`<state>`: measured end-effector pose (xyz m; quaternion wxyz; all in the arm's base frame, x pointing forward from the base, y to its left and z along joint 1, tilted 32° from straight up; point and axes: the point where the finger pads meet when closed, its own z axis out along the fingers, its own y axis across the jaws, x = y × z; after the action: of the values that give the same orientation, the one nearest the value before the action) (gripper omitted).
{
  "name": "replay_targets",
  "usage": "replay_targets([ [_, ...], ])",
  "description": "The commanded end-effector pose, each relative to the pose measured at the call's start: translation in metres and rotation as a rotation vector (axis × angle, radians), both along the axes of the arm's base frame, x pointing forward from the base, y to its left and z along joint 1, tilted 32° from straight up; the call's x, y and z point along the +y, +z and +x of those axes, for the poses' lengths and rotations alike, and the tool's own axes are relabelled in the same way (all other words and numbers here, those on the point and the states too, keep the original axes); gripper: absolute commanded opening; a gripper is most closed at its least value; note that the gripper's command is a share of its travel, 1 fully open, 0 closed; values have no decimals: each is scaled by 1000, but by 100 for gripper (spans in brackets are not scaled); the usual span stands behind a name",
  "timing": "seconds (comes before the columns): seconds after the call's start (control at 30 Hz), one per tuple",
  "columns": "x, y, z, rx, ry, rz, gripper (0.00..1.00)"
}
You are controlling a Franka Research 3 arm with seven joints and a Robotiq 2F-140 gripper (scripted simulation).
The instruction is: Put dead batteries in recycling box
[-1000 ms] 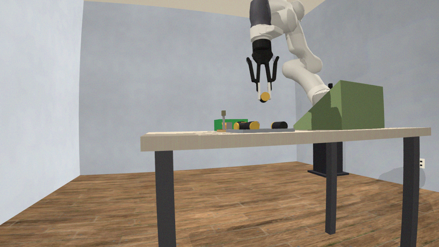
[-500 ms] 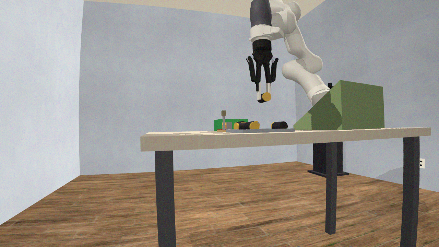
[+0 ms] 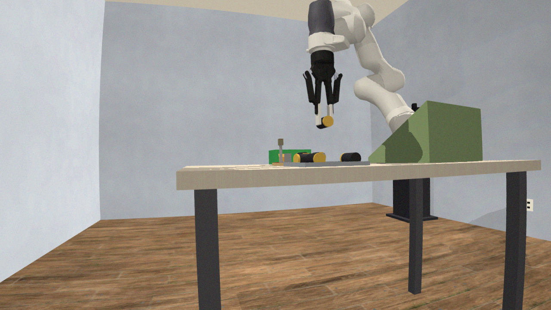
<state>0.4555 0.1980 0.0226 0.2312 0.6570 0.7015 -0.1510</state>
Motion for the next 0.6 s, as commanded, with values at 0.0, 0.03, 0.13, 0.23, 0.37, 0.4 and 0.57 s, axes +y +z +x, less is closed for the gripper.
replay_targets([
  [0.0, -30, 21, 25, 14, 21, -8, 16],
  [0.03, -39, 28, 33, 14, 21, -8, 16],
  [0.13, -68, 50, 59, 14, 21, -8, 16],
  [0.23, -93, 68, 81, 14, 21, -8, 16],
  [0.37, -104, 76, 90, 14, 21, -8, 16],
  [0.4, -107, 79, 93, 14, 21, -8, 16],
  [0.57, -111, 82, 97, 14, 21, -8, 16],
])
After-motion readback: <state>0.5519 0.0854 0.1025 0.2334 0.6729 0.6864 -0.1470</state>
